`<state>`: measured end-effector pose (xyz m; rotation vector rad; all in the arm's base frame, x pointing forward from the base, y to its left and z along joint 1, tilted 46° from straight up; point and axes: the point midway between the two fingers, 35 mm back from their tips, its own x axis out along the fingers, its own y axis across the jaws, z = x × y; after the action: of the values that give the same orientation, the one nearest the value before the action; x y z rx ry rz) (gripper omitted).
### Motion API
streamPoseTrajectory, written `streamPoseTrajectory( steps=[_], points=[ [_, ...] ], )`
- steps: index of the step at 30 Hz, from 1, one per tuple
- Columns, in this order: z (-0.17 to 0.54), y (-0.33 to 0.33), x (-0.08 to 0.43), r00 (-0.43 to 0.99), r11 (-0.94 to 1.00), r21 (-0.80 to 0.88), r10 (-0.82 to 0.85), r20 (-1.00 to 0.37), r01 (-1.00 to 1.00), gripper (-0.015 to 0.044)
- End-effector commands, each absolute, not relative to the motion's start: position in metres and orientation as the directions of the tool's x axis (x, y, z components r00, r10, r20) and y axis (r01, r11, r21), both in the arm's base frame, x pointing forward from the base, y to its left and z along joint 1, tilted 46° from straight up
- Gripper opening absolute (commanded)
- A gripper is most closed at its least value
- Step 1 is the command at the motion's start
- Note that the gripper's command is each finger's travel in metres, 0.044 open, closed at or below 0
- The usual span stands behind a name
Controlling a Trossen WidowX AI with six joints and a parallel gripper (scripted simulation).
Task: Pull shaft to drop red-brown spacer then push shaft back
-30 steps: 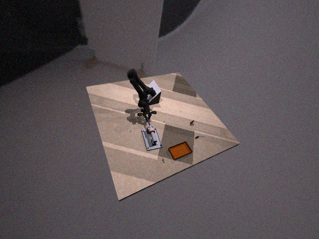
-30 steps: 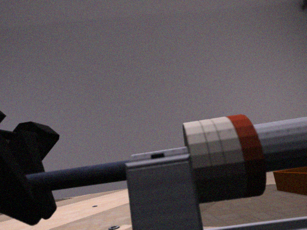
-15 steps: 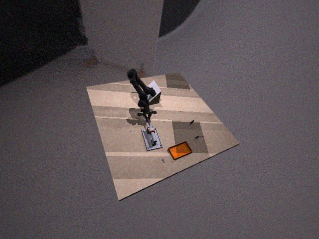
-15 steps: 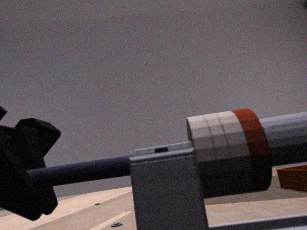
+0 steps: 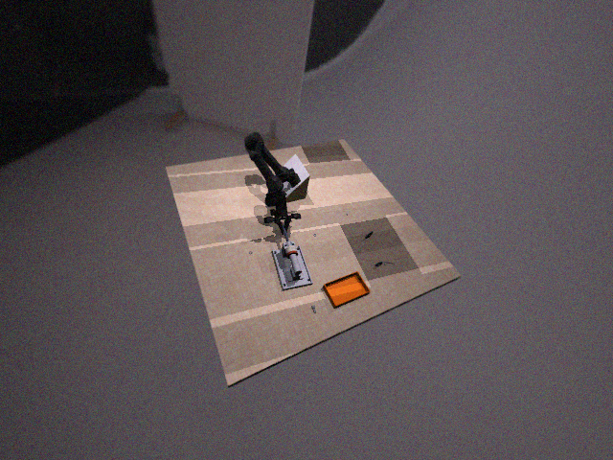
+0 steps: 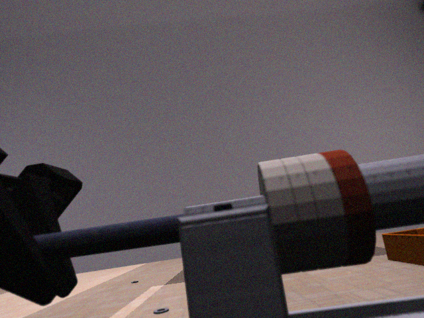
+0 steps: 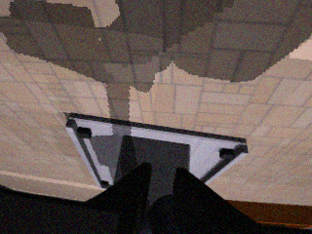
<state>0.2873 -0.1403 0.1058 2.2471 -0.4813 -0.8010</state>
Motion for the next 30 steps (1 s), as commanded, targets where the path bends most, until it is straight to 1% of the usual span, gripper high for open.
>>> streamPoseTrajectory(
  steps=[1,30],
  points=[
    [0.1055,-0.1400,0.2863,0.741,-0.689,0.717,-0.535,-0.406,-0.105,0.0000],
    [0.1052,-0.1399,0.2834,0.741,-0.689,0.717,-0.535,-0.406,-0.104,0.0000]
  ],
)
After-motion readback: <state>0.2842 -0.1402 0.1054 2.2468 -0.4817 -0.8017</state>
